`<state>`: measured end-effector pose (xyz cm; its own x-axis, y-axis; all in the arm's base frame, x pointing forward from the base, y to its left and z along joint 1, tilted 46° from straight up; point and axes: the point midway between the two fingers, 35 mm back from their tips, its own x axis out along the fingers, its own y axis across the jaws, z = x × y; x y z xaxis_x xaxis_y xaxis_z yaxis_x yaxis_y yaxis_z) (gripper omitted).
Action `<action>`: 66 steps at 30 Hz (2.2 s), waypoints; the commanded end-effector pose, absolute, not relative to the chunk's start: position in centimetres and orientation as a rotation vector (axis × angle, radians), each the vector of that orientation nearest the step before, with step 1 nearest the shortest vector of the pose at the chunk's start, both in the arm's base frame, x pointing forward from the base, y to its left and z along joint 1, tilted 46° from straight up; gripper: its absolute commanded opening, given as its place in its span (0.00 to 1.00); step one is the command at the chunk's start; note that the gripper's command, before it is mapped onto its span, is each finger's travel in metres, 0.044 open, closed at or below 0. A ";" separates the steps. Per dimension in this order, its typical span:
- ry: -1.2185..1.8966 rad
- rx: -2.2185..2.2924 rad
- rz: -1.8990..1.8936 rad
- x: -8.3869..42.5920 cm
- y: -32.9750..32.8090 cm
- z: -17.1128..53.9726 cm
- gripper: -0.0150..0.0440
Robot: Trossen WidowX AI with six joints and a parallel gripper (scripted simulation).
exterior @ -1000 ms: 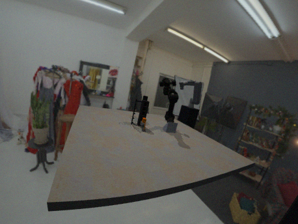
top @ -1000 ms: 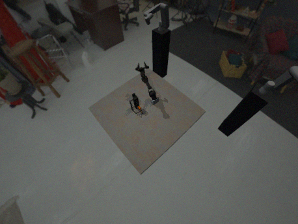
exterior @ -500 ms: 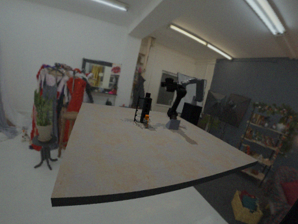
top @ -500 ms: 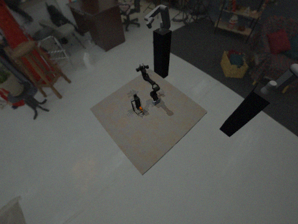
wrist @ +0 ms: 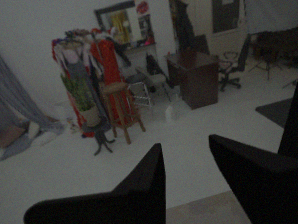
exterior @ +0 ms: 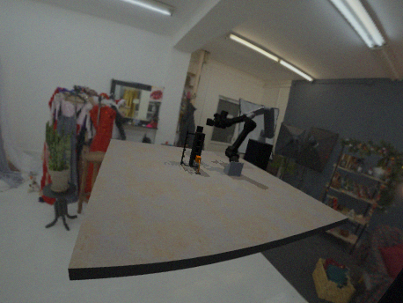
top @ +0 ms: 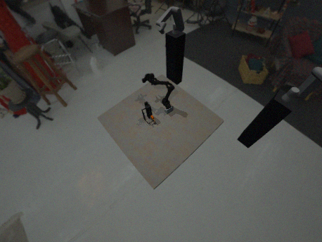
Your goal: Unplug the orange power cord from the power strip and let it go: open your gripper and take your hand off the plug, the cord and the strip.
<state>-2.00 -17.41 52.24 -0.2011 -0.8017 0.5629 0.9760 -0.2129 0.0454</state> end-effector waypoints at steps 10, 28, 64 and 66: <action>-0.107 -0.194 -1.319 11.6 -25.1 45.9 0.53; 0.424 -0.100 -0.726 31.4 -18.3 34.0 0.53; 1.580 -1.251 0.311 32.2 5.0 5.7 0.53; 1.725 -1.390 0.419 30.7 3.3 3.6 0.53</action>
<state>33.22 5.66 7.34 0.1630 -0.5063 -0.8468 -0.7579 0.4852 -0.4360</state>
